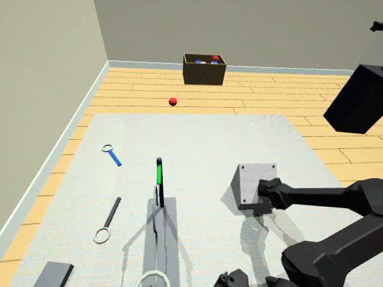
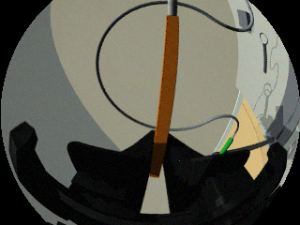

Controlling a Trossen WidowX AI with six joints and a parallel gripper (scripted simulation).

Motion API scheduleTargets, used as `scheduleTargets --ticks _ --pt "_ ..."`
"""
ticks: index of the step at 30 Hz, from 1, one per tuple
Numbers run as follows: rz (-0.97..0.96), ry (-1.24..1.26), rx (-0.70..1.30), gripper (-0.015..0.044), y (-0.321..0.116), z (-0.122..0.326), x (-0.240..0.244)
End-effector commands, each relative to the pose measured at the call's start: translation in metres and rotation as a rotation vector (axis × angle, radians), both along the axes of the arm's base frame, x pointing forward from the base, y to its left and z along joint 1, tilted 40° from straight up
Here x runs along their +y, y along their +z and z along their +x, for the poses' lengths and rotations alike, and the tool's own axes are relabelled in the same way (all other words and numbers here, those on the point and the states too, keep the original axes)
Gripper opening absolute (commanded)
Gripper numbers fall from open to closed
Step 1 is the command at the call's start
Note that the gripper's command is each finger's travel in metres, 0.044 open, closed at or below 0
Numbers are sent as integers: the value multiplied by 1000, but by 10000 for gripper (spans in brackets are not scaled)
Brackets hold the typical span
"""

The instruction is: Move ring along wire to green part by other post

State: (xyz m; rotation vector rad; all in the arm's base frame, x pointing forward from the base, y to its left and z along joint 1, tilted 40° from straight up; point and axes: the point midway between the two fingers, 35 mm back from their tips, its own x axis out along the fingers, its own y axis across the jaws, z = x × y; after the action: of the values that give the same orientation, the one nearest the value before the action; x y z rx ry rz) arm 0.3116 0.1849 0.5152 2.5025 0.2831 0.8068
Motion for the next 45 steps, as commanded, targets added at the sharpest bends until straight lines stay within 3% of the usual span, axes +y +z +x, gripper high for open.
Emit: scheduleTargets --ticks 1,25,45 --pt "56 1 11 -150 1 0 -1" --pt "229 7 43 -150 0 -1 4" --pt "-23 1 -10 -150 -20 -8 45"
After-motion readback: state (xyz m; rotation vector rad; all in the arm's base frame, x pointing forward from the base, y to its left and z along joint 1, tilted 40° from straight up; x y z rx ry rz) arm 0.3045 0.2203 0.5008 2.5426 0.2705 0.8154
